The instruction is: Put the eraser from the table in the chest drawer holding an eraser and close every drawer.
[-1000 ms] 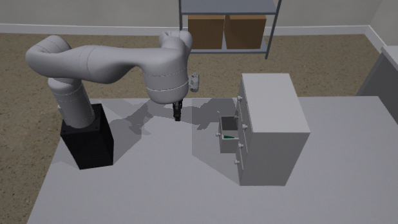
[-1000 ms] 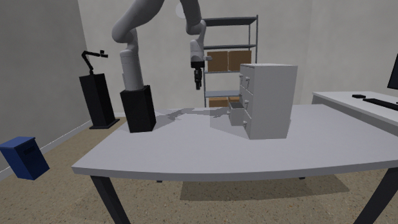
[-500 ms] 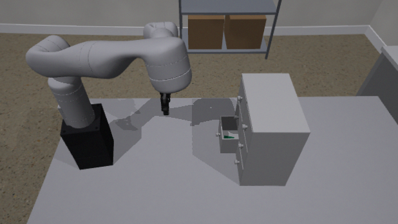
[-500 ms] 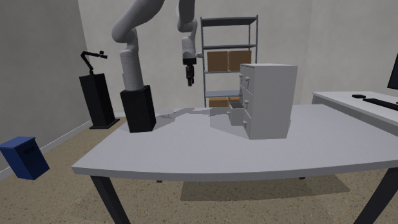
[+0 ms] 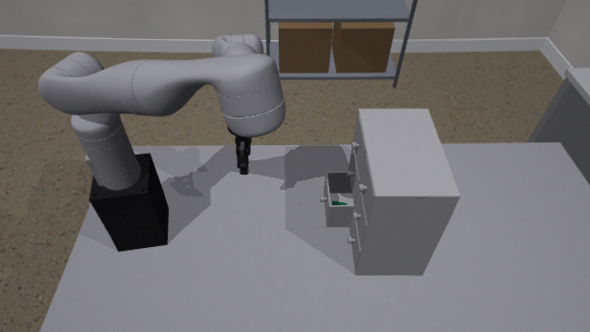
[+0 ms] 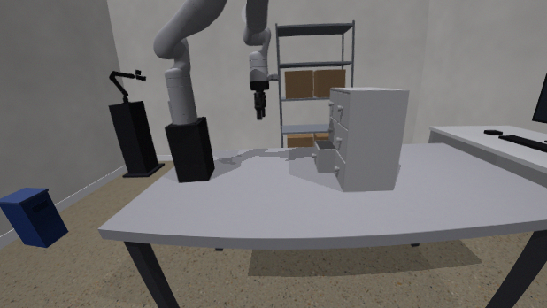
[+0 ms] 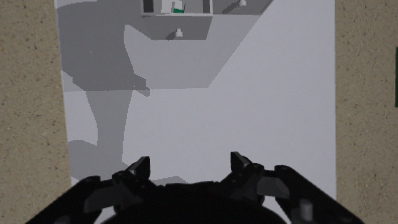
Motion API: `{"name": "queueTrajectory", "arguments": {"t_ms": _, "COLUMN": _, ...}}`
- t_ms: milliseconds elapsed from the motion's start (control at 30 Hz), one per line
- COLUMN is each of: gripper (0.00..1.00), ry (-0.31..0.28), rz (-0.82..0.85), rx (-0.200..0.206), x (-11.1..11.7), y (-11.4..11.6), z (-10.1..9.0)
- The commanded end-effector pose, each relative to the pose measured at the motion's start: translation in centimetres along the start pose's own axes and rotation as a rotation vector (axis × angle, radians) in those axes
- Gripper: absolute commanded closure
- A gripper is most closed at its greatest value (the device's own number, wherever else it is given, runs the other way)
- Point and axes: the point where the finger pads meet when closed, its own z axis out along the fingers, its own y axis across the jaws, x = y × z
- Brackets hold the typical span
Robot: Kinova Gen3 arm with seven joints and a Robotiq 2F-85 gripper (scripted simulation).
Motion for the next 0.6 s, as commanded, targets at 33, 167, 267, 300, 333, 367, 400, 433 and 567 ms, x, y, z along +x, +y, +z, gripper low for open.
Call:
{"name": "queueTrajectory", "arguments": {"t_ms": 33, "gripper": 0.0, "ry": -0.012, "rz": -0.005, "rx": -0.033, "x": -0.5, "y": 0.9, "z": 0.5}}
{"name": "queueTrajectory", "arguments": {"t_ms": 167, "gripper": 0.0, "ry": -0.028, "rz": -0.01, "rx": -0.092, "x": -1.2, "y": 2.6, "z": 1.4}}
{"name": "queueTrajectory", "arguments": {"t_ms": 267, "gripper": 0.0, "ry": -0.037, "rz": -0.016, "rx": -0.149, "x": -1.7, "y": 4.2, "z": 2.1}}
{"name": "queueTrajectory", "arguments": {"t_ms": 300, "gripper": 0.0, "ry": -0.039, "rz": -0.018, "rx": -0.17, "x": -1.9, "y": 4.8, "z": 2.3}}
{"name": "queueTrajectory", "arguments": {"t_ms": 333, "gripper": 0.0, "ry": -0.041, "rz": -0.021, "rx": -0.193, "x": -2.0, "y": 5.4, "z": 2.6}}
{"name": "queueTrajectory", "arguments": {"t_ms": 367, "gripper": 0.0, "ry": -0.041, "rz": -0.021, "rx": -0.193, "x": -2.0, "y": 5.4, "z": 2.6}}
{"name": "queueTrajectory", "arguments": {"t_ms": 400, "gripper": 0.0, "ry": -0.041, "rz": -0.021, "rx": -0.193, "x": -2.0, "y": 5.4, "z": 2.6}}
{"name": "queueTrajectory", "arguments": {"t_ms": 433, "gripper": 0.0, "ry": -0.041, "rz": -0.024, "rx": -0.216, "x": -2.1, "y": 6.1, "z": 2.8}}
{"name": "queueTrajectory", "arguments": {"t_ms": 567, "gripper": 0.0, "ry": -0.03, "rz": -0.039, "rx": -0.314, "x": -2.2, "y": 8.8, "z": 3.7}}
